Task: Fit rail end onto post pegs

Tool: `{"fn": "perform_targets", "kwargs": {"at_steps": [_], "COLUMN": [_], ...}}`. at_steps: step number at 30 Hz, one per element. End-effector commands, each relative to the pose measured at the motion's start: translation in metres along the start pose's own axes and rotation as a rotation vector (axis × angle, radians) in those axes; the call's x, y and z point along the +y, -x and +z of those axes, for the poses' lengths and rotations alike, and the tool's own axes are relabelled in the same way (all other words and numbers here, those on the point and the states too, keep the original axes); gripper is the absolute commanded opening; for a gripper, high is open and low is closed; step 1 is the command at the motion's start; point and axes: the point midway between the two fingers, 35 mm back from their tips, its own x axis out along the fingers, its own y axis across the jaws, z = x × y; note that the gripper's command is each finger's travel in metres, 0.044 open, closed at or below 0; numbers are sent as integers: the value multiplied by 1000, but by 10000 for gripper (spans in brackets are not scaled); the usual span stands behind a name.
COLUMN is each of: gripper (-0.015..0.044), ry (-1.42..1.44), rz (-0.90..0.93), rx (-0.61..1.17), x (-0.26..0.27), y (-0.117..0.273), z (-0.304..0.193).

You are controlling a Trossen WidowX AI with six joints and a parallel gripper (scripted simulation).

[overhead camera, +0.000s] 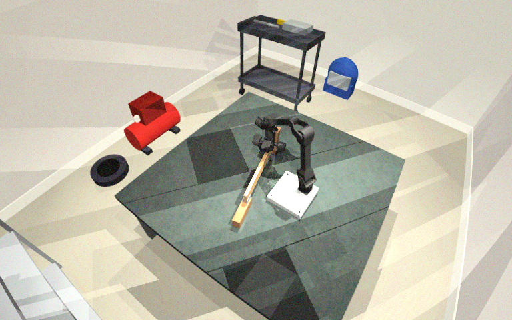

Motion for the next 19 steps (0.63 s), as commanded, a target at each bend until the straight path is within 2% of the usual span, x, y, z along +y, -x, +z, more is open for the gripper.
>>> {"fn": "perform_targets", "kwargs": {"at_steps": [1,6,19], "gripper": [440,440,440], "ry": [0,1,1], "rz": [0,-8,-8], "rx": [1,5,5], "x": [0,0,0], "y": [2,30,30], "z": [2,31,31]}}
